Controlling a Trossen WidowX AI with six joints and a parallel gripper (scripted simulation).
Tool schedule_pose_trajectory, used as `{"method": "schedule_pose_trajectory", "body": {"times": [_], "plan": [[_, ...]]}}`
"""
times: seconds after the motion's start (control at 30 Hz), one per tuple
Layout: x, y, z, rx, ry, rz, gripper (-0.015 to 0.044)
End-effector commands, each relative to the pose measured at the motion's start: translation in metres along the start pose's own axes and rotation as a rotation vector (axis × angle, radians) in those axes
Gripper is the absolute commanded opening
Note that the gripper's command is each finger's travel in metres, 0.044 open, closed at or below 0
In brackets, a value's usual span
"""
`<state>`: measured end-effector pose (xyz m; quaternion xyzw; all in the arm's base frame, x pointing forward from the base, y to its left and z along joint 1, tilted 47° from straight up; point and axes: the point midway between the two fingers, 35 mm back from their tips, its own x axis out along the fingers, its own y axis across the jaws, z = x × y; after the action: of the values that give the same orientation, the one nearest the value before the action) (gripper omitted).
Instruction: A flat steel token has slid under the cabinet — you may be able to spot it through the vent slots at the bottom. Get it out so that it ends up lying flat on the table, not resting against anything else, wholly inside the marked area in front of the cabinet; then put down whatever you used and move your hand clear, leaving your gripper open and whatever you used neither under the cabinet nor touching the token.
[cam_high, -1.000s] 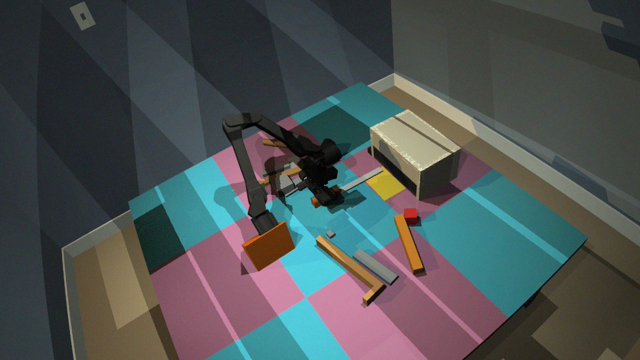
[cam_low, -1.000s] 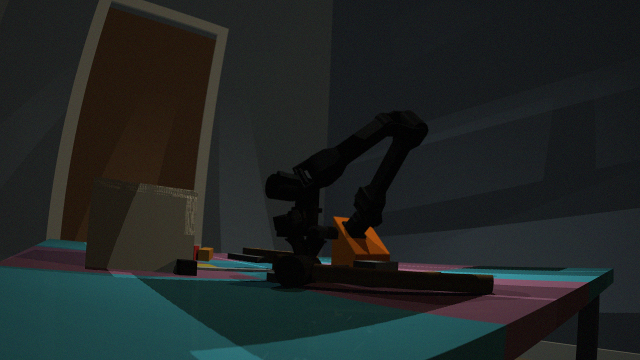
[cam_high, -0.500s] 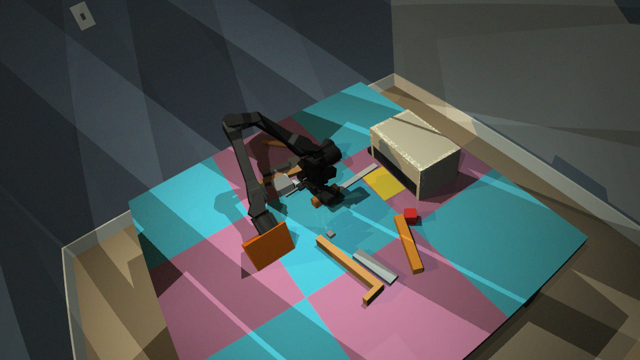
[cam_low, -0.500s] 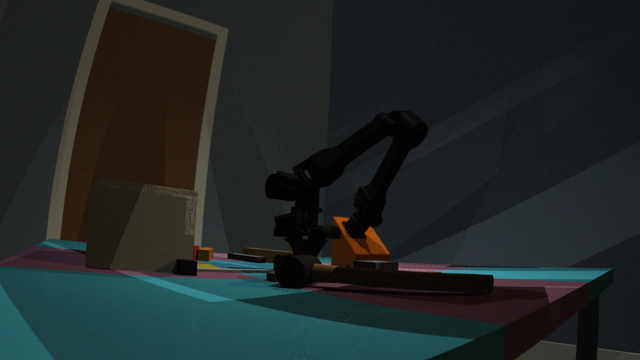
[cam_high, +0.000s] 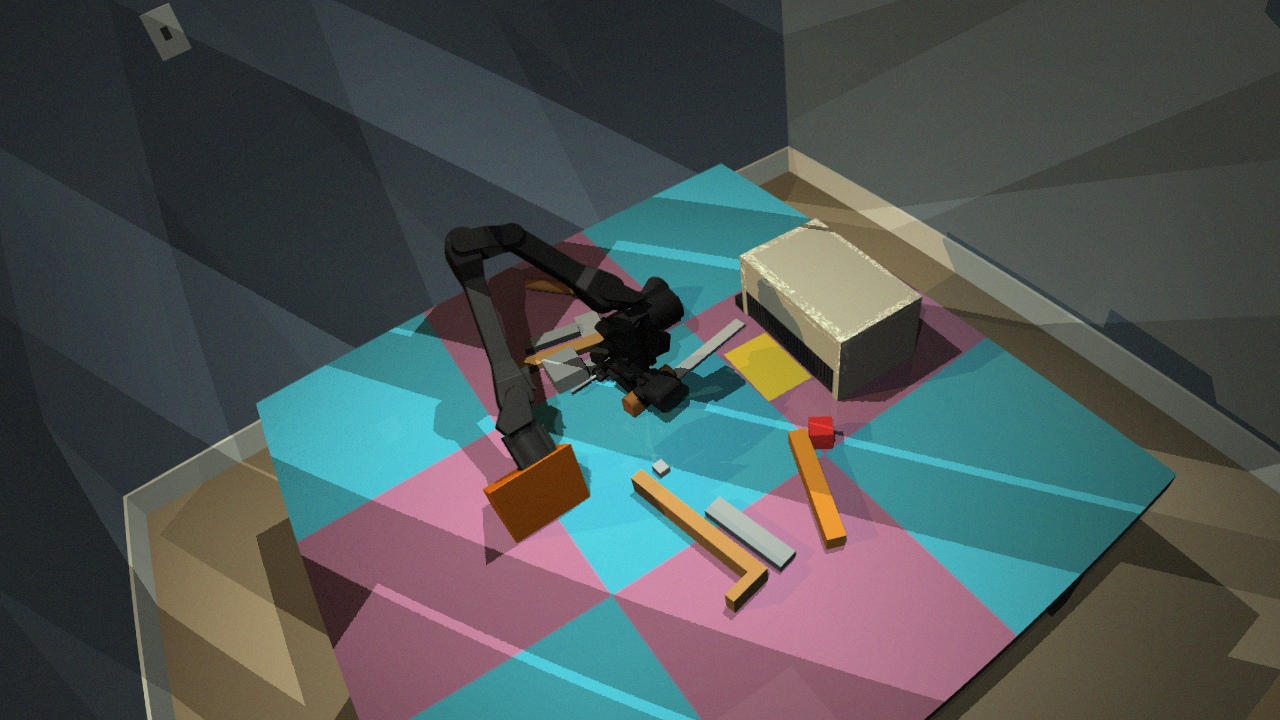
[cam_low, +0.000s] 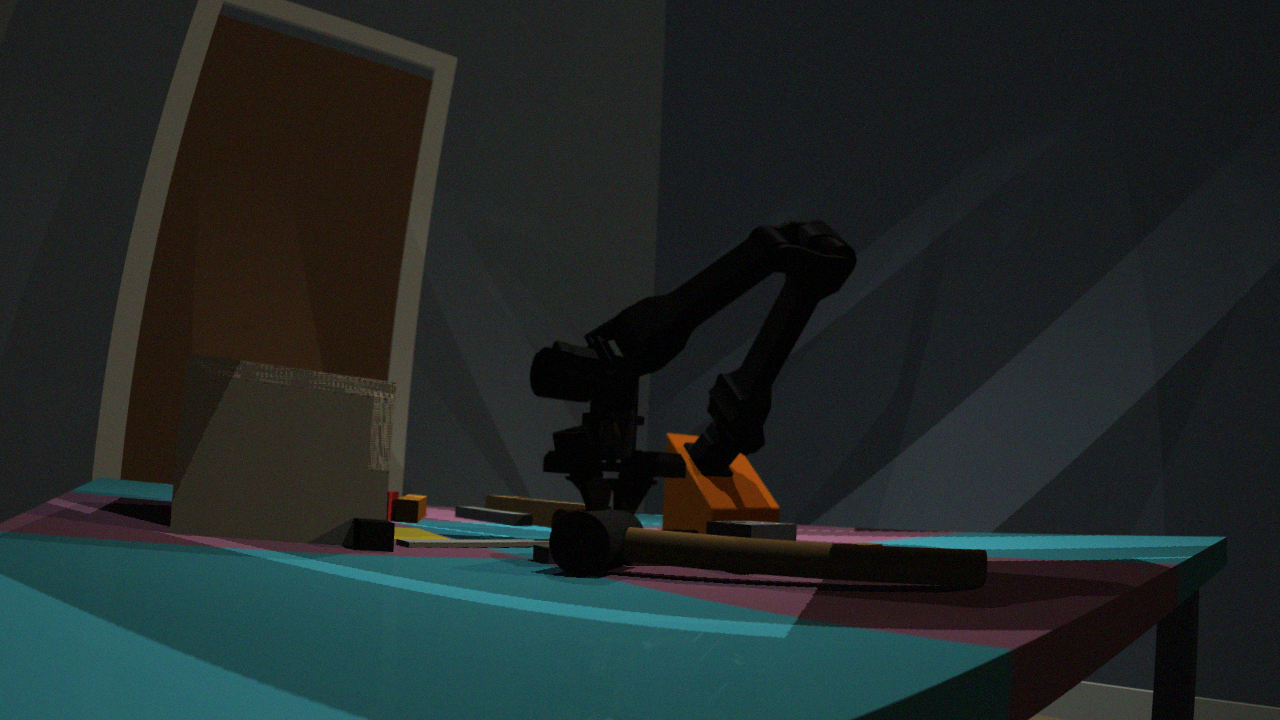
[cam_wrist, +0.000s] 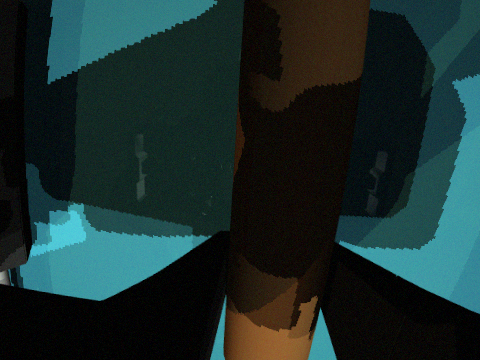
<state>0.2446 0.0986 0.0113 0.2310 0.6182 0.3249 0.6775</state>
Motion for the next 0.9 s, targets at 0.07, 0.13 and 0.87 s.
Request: {"method": "schedule_pose_trajectory", "body": {"times": [0.07, 0.13, 0.87], "plan": [[-0.0007, 0.0004, 0.0009, -0.055, -0.003, 0.001, 0.0000], [-0.0007, 0.0005, 0.0010, -0.071, -0.003, 0.001, 0.0000], [-0.0013, 0.0008, 0.0013, -0.245, -0.002, 0.001, 0.0000]]}}
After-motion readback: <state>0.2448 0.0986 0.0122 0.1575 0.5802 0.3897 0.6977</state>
